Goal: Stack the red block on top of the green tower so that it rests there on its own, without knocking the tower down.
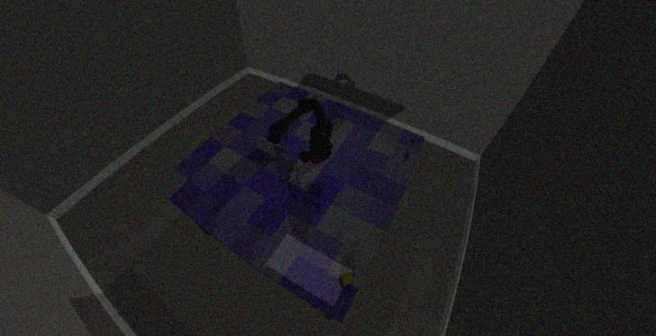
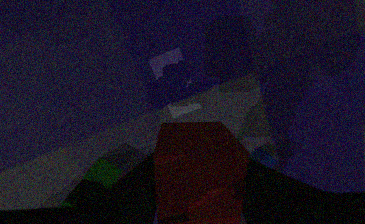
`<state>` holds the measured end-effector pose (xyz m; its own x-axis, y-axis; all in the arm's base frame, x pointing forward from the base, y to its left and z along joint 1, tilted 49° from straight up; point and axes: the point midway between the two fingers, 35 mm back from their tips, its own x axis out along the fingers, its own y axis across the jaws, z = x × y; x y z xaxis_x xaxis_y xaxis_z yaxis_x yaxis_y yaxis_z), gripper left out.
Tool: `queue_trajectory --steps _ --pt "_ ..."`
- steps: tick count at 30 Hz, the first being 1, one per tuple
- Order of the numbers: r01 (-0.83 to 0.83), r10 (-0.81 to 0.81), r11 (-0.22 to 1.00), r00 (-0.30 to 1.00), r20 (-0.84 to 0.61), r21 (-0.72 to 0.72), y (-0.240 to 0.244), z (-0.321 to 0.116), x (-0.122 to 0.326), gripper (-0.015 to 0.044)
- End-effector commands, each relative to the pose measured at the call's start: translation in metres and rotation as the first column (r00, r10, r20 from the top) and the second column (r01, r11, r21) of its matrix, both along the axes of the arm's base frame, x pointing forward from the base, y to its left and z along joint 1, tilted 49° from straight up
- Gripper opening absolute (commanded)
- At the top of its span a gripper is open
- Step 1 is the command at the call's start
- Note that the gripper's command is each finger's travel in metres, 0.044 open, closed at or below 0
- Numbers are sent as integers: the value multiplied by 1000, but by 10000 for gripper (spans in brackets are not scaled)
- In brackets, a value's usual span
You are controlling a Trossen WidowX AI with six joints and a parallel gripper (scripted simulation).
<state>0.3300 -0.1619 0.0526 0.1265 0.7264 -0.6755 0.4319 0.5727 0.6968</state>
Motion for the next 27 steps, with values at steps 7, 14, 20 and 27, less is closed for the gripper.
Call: queue_trajectory --steps 7,14,20,27 --pt "4 -4 1000 1000 2 2 39 45 -3 0" --pt "8 -8 1000 1000 4 3 65 72 -11 0" --pt "10 -10 1000 1000 6 5 88 92 -20 0" --pt "12 -12 1000 1000 9 11 113 113 -34 0"
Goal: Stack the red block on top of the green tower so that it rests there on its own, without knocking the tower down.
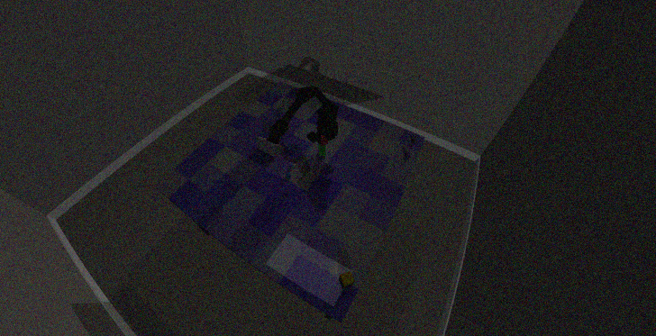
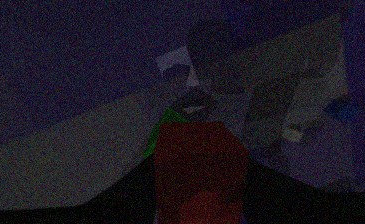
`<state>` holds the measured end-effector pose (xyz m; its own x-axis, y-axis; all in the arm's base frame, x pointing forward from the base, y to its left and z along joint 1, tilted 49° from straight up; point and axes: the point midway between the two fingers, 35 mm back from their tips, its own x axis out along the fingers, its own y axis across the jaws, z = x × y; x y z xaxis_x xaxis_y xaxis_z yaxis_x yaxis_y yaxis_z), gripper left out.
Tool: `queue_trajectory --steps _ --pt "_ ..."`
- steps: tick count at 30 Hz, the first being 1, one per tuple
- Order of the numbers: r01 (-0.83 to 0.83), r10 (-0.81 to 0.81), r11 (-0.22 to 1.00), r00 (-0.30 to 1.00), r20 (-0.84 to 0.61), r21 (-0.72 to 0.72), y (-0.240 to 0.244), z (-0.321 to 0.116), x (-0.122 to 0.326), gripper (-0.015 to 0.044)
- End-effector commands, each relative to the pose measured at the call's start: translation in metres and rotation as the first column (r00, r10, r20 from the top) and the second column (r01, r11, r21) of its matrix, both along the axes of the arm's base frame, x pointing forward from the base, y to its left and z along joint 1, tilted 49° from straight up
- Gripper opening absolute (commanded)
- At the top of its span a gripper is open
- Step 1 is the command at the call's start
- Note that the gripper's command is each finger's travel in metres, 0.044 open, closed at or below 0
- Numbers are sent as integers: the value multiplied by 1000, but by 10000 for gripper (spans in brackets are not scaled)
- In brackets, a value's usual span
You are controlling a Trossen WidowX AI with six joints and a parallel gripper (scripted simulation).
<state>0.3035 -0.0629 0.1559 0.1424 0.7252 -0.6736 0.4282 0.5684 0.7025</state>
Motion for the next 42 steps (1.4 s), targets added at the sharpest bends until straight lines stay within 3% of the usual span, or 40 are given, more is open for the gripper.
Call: queue_trajectory --steps 1,20,42 --pt "2 -2 1000 1000 -4 11 18 12 -10 0" --pt "-16 16 1000 1000 -17 20 47 -6 -9 0" --pt "-16 16 1000 1000 -17 20 48 -7 -9 0"
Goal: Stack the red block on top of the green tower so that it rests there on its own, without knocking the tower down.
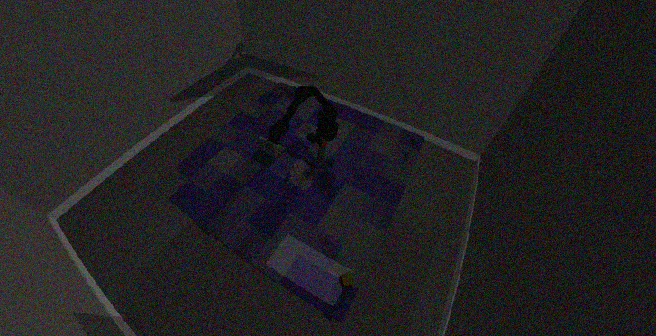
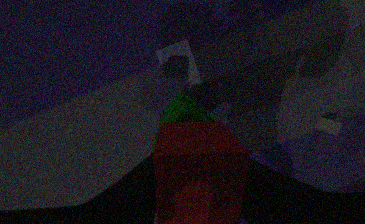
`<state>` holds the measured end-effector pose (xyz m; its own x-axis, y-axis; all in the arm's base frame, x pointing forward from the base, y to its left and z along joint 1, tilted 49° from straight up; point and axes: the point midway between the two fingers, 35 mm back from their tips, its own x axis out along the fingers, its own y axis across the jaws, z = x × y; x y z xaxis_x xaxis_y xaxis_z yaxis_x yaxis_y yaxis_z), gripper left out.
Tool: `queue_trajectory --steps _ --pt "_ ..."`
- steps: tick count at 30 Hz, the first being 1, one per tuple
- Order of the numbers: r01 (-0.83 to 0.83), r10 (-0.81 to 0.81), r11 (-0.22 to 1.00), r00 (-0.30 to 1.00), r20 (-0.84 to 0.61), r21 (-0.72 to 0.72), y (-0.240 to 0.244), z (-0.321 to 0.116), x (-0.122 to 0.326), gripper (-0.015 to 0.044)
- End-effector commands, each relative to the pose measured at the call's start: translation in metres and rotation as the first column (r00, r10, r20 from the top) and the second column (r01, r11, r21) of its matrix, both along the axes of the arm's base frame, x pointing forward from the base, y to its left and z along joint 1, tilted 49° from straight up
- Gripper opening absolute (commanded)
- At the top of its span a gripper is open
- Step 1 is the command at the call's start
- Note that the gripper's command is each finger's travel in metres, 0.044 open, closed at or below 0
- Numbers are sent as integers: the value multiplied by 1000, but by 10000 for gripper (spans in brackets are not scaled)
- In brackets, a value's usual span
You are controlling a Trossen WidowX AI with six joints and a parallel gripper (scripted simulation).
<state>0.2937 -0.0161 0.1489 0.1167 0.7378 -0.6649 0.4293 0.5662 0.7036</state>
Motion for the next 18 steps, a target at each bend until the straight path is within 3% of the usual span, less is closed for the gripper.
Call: queue_trajectory --steps 1,13,18 --pt "3 -3 1000 1000 0 5 1 0 1 0" --pt "13 -13 1000 1000 -9 7 -2 2 0 0" --pt "1 -1 1000 1000 -1 0 0 0 0 131"
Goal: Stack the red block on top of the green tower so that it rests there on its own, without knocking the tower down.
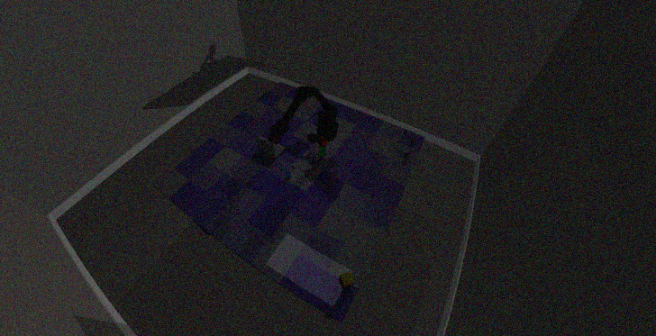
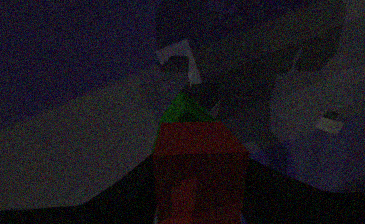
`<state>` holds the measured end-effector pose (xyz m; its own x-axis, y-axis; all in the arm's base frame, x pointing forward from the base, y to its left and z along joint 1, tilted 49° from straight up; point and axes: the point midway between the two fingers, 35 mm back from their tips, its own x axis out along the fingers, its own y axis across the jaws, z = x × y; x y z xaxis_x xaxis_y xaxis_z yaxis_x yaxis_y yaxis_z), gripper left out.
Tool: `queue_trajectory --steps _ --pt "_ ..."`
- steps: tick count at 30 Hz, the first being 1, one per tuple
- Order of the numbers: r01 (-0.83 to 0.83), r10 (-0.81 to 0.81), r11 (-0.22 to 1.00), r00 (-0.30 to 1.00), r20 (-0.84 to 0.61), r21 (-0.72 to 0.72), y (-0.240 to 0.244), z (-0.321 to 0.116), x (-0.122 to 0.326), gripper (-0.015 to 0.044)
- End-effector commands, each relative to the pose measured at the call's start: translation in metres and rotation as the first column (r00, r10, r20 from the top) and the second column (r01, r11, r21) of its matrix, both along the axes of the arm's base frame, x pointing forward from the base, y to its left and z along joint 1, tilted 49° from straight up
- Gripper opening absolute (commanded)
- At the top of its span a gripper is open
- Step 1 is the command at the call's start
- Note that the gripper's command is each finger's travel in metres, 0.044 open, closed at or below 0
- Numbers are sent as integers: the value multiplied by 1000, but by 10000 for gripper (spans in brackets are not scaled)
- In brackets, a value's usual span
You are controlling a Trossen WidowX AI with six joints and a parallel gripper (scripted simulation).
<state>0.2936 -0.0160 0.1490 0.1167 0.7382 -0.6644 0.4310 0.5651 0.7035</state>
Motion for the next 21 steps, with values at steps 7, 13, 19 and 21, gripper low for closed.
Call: queue_trajectory --steps 7,13,19,21 --pt "-1 1 1000 1000 1 0 0 0 0 315" --pt "-1 1 1000 1000 1 0 0 0 0 440" --pt "-1 1 1000 1000 1 0 0 0 0 440" --pt "-1 1 1000 1000 1 0 0 0 0 440"
